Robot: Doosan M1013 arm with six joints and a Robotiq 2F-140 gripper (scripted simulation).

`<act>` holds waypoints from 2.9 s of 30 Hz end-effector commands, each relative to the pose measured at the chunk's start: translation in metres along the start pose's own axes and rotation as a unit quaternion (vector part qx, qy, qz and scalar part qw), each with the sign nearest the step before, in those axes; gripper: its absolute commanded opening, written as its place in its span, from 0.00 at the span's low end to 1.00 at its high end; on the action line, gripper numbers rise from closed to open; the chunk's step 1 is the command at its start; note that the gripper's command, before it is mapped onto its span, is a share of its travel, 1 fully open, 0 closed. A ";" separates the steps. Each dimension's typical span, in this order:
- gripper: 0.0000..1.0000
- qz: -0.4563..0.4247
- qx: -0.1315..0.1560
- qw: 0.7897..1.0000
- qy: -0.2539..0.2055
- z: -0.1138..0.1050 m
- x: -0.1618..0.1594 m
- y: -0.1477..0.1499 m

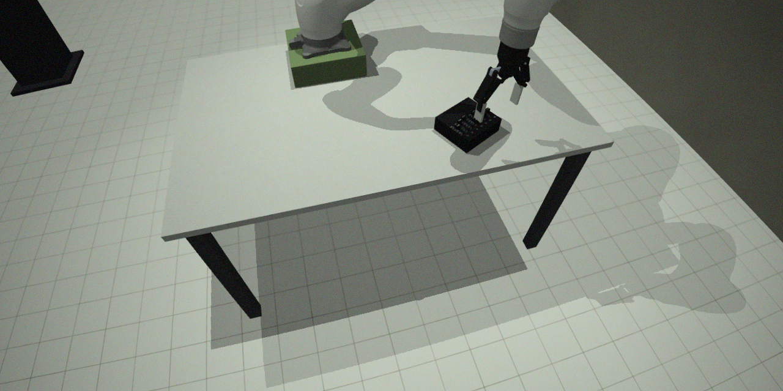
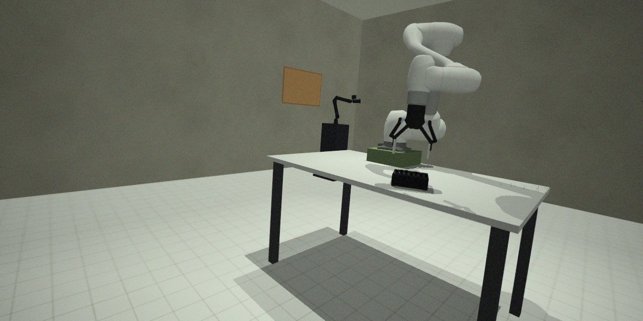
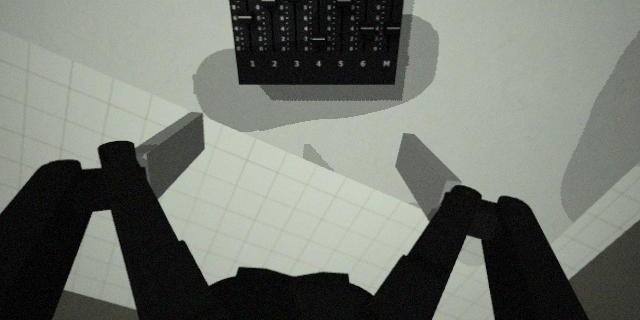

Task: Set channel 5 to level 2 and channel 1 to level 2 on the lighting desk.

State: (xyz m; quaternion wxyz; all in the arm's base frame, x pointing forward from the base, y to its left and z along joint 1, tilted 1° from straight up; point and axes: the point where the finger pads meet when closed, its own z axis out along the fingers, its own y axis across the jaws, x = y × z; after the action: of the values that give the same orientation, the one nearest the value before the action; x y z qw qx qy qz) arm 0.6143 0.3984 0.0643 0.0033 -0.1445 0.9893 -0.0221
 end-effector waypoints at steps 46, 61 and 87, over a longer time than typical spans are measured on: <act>1.00 0.114 -0.002 0.994 0.000 -0.005 0.011 0.000; 1.00 0.544 -0.014 0.839 0.013 -0.026 0.072 -0.003; 1.00 0.826 -0.007 0.564 0.011 -0.030 0.095 -0.006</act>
State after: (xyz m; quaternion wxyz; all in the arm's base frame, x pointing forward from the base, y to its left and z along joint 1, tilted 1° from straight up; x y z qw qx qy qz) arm 0.5242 0.3682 0.0965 0.0078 0.7258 0.6879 -0.0046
